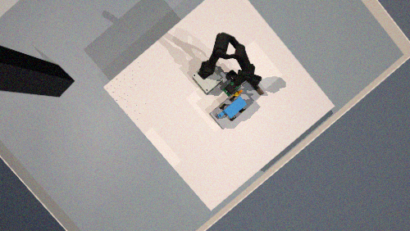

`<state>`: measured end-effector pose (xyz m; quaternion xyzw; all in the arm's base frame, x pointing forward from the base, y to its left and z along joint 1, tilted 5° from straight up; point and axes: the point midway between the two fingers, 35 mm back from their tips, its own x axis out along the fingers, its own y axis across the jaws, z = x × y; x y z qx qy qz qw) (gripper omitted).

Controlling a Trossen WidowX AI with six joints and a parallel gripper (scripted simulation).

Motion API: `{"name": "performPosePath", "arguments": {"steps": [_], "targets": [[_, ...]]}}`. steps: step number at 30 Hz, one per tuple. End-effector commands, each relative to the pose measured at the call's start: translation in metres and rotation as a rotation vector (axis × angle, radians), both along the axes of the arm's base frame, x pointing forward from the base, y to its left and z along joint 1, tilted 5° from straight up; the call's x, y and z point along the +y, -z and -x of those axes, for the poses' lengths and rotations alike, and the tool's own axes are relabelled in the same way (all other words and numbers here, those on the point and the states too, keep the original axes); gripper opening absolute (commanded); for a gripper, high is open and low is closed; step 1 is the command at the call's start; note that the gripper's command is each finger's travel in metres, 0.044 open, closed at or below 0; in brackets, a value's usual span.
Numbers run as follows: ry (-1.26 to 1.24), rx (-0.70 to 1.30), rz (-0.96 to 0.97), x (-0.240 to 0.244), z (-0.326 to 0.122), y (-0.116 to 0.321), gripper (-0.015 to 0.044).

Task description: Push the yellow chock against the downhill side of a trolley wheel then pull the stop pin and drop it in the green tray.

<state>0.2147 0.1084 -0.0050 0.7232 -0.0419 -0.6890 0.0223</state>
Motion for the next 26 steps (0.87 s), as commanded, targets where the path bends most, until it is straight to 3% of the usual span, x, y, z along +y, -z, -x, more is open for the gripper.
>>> {"name": "performPosePath", "arguments": {"steps": [1, 8, 12, 26], "targets": [[0.000, 0.000, 0.000, 0.000, 0.000, 0.000, 0.0340], [0.003, -0.003, 0.000, -0.002, 0.002, -0.024, 0.0340], [0.003, -0.004, 0.000, -0.003, 0.003, -0.036, 0.0440], [0.003, -0.004, 0.000, -0.006, 0.004, -0.087, 0.0440]]}}
